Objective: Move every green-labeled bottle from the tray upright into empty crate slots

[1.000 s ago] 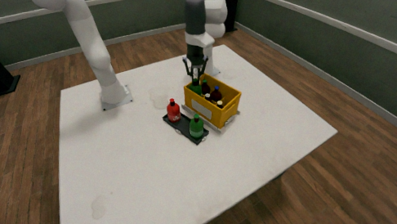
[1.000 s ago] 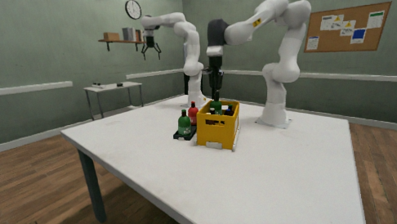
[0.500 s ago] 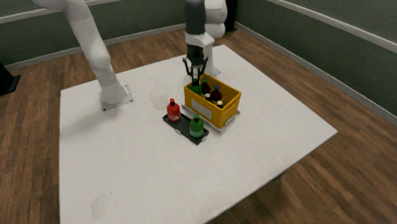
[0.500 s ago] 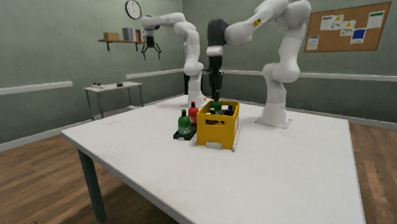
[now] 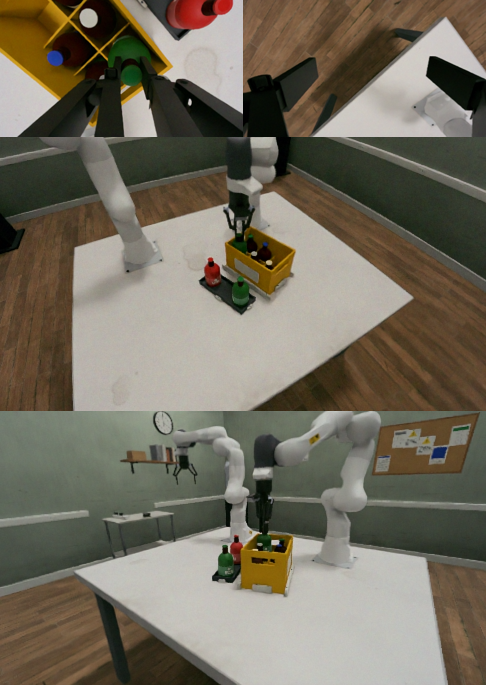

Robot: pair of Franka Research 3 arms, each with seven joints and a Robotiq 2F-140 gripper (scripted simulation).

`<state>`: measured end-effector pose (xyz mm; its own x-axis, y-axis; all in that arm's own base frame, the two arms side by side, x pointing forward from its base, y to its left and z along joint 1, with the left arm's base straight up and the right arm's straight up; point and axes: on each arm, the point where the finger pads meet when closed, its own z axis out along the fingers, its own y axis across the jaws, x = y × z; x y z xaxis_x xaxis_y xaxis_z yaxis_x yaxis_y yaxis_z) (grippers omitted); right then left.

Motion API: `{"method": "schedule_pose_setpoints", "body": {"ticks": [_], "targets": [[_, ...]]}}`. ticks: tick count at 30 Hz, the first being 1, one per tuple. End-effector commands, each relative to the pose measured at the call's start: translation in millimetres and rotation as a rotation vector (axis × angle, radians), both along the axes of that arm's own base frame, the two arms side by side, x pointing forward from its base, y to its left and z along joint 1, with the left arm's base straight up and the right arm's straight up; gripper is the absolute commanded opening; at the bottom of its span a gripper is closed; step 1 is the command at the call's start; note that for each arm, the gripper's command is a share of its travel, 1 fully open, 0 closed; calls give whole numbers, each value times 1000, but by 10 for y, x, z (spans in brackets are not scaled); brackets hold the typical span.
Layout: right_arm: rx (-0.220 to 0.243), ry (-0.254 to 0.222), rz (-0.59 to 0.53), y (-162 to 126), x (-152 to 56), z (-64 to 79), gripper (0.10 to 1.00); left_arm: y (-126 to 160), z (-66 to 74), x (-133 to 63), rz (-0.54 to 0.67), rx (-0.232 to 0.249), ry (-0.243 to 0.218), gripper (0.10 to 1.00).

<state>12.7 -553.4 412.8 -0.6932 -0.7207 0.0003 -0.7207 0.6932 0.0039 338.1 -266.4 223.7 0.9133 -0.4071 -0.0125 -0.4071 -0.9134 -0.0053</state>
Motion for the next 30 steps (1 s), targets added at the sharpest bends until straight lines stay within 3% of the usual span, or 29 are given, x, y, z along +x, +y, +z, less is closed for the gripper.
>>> {"method": "schedule_pose_setpoints", "body": {"ticks": [1, 30], "targets": [[-2, -3, 4, -10, 0, 2, 1000, -36, 20, 24, -2, -10, -9, 99], [-2, -3, 4, -10, 0, 2, 1000, -37, -237, 25, -2, -10, -9, 99]]}}
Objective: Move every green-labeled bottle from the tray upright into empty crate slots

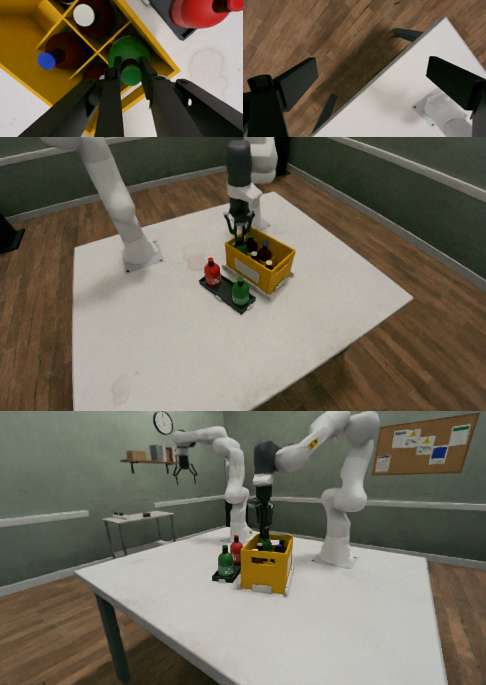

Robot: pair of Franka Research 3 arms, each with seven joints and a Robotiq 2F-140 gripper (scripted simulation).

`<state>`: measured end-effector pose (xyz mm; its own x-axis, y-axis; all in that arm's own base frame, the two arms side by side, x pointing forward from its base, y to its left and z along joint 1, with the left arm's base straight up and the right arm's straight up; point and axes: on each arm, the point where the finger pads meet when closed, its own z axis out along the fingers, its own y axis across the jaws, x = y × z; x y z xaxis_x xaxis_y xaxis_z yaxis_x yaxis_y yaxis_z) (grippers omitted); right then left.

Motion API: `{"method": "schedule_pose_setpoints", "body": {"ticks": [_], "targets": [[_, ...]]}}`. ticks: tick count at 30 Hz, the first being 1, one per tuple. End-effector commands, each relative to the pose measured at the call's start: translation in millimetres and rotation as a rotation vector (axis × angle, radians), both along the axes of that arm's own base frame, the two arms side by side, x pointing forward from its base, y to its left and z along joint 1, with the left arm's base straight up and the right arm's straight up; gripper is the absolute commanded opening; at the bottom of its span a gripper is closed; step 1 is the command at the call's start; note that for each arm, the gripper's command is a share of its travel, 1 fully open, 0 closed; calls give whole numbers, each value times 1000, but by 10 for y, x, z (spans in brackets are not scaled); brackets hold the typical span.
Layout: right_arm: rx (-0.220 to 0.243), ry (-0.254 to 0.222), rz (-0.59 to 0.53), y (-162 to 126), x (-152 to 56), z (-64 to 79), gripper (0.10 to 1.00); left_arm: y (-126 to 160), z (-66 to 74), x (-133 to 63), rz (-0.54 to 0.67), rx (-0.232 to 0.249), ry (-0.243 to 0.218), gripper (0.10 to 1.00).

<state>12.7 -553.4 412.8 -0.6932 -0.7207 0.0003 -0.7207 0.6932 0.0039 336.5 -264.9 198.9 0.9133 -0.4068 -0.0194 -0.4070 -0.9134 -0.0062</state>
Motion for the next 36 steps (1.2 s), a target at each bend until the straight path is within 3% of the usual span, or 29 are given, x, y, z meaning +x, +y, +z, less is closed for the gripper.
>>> {"method": "schedule_pose_setpoints", "body": {"ticks": [1, 17, 36], "targets": [[-2, -3, 4, -10, 0, 2, 1000, -52, 0, 42, -3, -14, -15, 99], [-2, -3, 4, -10, 0, 2, 1000, -52, -101, 42, -3, -14, -15, 99], [-2, -3, 4, -10, 0, 2, 1000, -52, -111, 42, -3, -14, -15, 99]]}}
